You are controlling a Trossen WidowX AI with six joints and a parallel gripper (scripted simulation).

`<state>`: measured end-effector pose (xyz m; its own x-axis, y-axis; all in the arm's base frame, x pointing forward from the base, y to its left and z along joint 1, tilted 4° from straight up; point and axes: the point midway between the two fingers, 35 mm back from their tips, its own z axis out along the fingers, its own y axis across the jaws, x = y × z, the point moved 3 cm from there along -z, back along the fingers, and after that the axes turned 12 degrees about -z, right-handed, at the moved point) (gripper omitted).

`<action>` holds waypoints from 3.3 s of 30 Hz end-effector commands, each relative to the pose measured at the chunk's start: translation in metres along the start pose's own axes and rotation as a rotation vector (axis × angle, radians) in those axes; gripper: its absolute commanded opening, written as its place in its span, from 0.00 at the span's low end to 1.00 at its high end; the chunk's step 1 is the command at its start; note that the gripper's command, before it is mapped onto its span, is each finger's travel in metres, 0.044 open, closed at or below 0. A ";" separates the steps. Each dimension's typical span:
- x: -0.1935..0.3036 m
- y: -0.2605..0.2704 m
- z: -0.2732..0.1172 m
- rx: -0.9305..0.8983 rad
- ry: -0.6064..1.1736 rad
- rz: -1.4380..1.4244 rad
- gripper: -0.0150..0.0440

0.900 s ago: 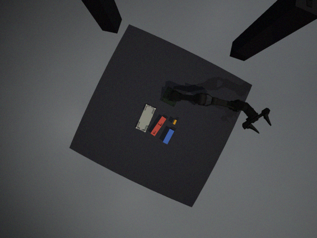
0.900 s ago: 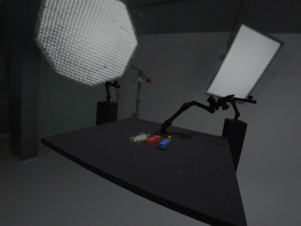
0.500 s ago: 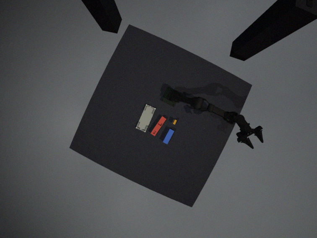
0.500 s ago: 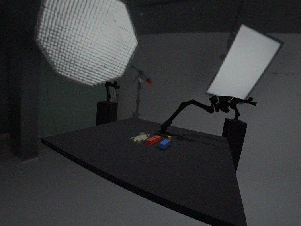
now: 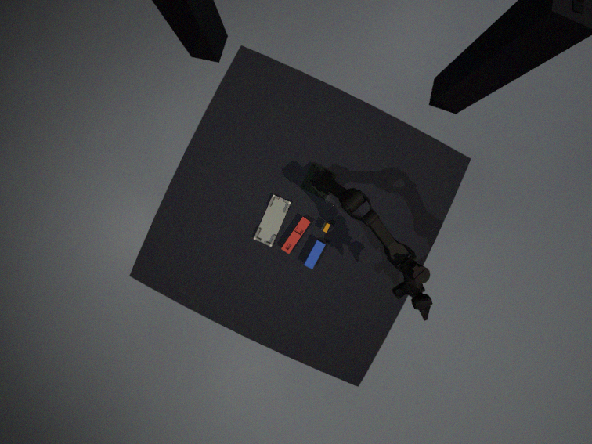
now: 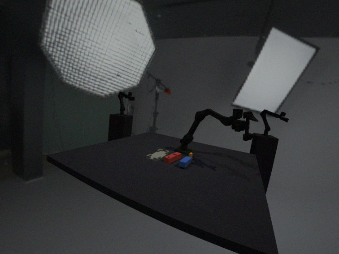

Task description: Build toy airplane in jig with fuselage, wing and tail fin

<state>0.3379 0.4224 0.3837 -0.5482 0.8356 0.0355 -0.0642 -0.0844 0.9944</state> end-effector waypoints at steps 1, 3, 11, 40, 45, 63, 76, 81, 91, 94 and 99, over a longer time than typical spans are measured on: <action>-0.055 -0.019 0.004 0.134 -0.053 -0.209 1.00; -0.086 -0.032 0.003 0.222 -0.075 -0.318 1.00; -0.207 -0.081 -0.032 0.614 -0.087 -0.670 1.00; -0.362 -0.150 -0.331 1.499 0.657 -0.709 1.00; -0.364 -0.194 -0.332 1.499 0.656 -0.708 1.00; -0.366 -0.228 -0.332 1.499 0.657 -0.709 1.00; -0.367 -0.249 -0.332 1.499 0.657 -0.709 1.00; -0.367 -0.257 -0.333 1.499 0.657 -0.709 1.00; -0.367 -0.267 -0.334 1.499 0.658 -0.709 0.91; -0.367 -0.267 -0.334 1.499 0.658 -0.709 0.78; -0.367 -0.267 -0.334 1.499 0.658 -0.709 0.59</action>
<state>0.2777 -0.0433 0.0723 -0.9907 0.1190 -0.0664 0.1164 0.9924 0.0408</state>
